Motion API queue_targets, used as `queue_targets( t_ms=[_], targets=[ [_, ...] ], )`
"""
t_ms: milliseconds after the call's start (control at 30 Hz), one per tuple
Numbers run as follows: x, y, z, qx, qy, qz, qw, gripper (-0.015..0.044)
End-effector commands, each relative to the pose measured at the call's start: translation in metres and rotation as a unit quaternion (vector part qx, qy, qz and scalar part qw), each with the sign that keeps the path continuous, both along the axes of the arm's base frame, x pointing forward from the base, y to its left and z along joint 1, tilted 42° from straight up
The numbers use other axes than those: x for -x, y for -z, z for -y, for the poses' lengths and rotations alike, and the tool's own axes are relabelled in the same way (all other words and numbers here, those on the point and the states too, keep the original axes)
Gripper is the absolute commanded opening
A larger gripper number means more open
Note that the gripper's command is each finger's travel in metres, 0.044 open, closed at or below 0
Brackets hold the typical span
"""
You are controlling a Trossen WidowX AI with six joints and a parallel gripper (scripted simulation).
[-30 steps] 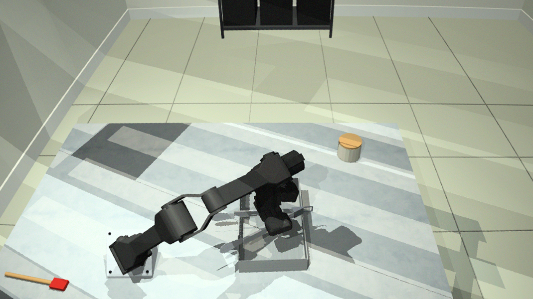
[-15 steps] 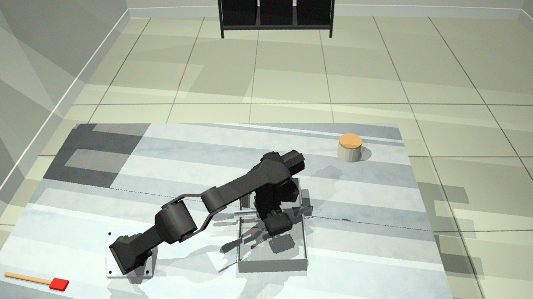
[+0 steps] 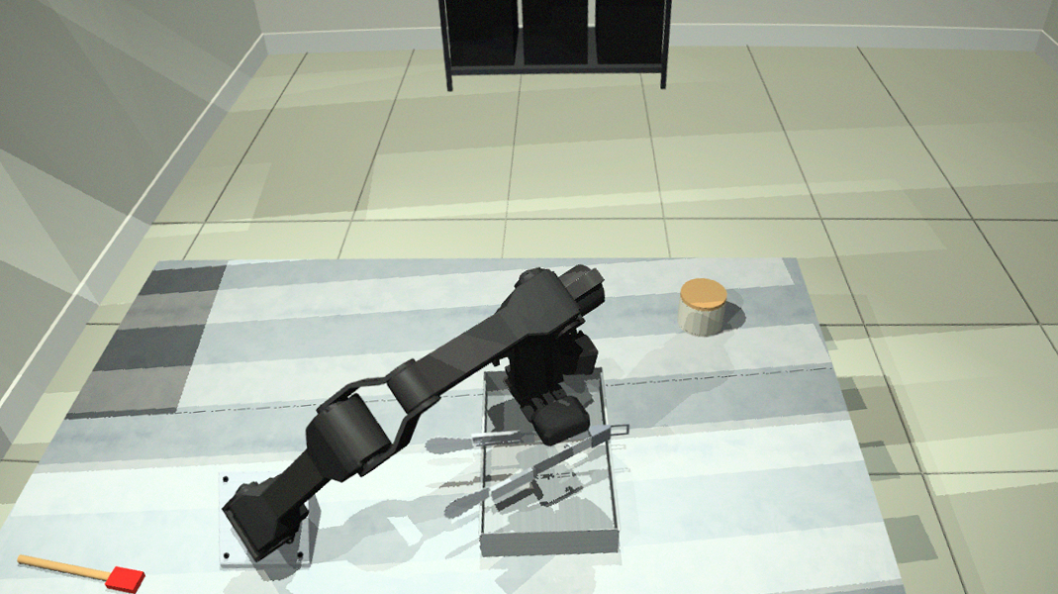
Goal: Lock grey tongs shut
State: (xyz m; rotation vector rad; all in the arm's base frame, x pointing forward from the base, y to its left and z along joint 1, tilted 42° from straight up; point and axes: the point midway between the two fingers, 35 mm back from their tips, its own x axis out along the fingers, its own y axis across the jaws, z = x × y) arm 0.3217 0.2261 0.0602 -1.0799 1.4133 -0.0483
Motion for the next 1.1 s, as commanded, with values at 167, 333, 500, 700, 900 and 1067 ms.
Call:
queue_targets(
  t_ms=[167,333,500,700,900,1067],
  targets=[
    [0.005,-0.011,-0.012,-0.009,-0.012,0.007,1.0,0.0296],
    [0.004,-0.01,-0.01,-0.007,-0.01,0.005,1.0,0.0427],
    [-0.004,0.017,-0.01,-0.008,0.041,0.017,0.999,0.044],
    [-0.008,0.034,-0.008,-0.007,0.072,0.025,0.997,0.044],
    [-0.008,0.034,-0.008,-0.007,0.072,0.025,0.997,0.044],
    [-0.009,0.035,-0.007,-0.007,0.072,0.025,0.997,0.044]
  ],
)
